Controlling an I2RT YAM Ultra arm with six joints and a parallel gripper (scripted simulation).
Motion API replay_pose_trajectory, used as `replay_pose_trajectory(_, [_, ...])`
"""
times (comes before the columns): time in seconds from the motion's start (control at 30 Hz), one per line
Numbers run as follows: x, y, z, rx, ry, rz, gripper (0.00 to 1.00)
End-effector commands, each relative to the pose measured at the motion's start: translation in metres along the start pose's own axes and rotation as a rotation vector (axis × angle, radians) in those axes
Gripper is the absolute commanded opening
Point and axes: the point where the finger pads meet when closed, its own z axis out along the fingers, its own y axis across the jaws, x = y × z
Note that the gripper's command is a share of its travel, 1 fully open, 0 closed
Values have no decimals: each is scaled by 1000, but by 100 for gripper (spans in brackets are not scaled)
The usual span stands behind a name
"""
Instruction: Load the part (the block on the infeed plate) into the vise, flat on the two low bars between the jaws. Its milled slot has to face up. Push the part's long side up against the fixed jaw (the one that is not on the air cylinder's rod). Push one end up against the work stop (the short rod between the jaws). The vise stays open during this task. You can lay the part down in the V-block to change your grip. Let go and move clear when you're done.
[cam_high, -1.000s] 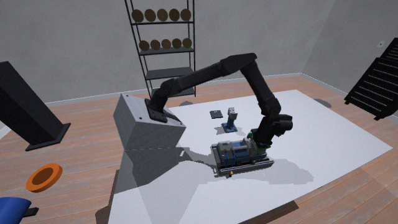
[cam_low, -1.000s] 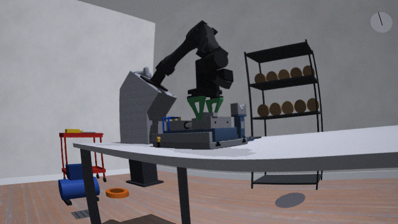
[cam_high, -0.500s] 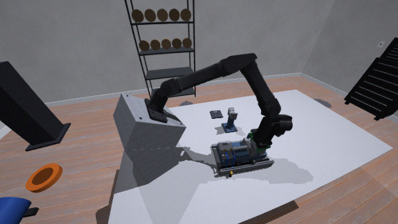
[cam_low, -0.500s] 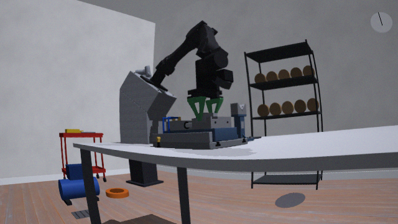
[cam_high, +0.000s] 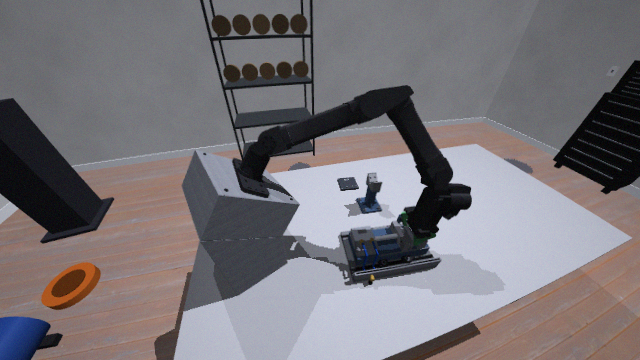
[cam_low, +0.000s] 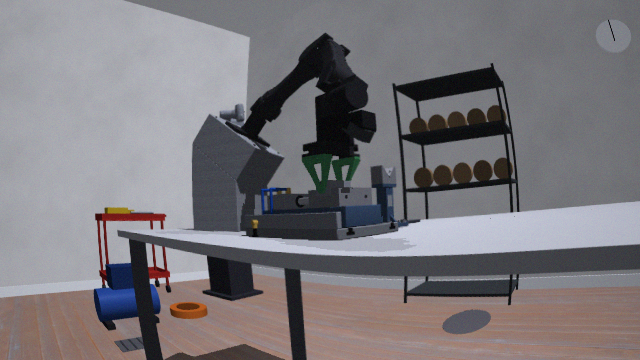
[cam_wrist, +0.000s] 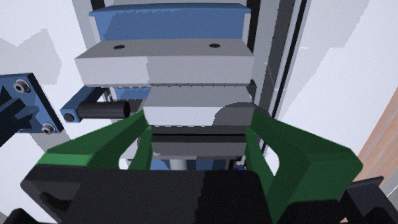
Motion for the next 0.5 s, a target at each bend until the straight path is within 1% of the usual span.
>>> replay_pose_trajectory(0.0, [-13,-3,-9,11,-26,-7,0])
replay_pose_trajectory(0.07, [-16,-2,-13,12,-33,-12,0])
replay_pose_trajectory(0.47, [-14,-3,-8,10,-25,-11,0])
